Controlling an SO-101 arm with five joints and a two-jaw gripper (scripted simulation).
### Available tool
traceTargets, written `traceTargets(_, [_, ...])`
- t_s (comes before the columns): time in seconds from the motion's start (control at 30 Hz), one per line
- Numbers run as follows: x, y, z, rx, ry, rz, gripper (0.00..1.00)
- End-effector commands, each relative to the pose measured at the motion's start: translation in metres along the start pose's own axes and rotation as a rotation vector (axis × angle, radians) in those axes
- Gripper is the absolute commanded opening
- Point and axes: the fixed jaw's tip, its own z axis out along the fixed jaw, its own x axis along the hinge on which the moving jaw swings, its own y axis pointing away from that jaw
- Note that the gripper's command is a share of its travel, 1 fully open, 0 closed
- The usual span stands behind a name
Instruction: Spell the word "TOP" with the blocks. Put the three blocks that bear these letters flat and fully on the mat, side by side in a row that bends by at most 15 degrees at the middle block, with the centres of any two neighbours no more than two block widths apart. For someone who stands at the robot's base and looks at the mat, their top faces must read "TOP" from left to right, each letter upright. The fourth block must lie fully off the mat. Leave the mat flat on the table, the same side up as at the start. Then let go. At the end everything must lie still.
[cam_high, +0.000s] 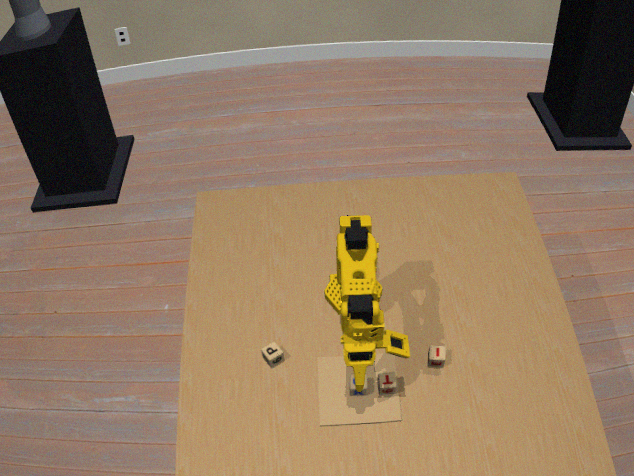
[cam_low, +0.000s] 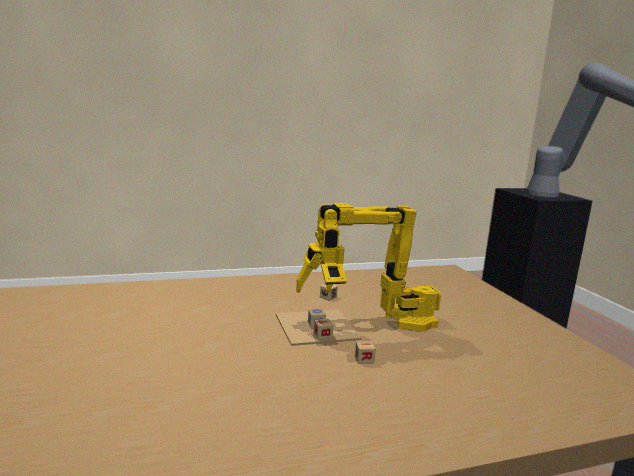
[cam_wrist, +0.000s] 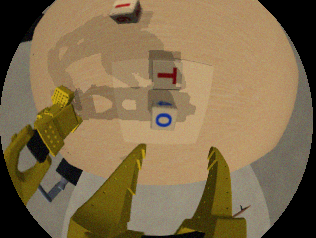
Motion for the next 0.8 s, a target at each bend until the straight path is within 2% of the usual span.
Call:
traceTargets(0.0, [0.001,-0.008,-0.015,0.092,0.000,0.001,0.36])
traceTargets(0.4, [0.001,-0.008,-0.015,0.094,0.000,0.001,0.36])
traceTargets(0.5, [0.001,-0.009,-0.017,0.110,0.000,0.001,0.36])
traceTargets(0.63, [0.001,-0.010,-0.027,0.174,0.001,0.001,0.36])
traceTargets(0.77, [0.001,-0.011,-0.044,0.280,0.002,0.001,0.35])
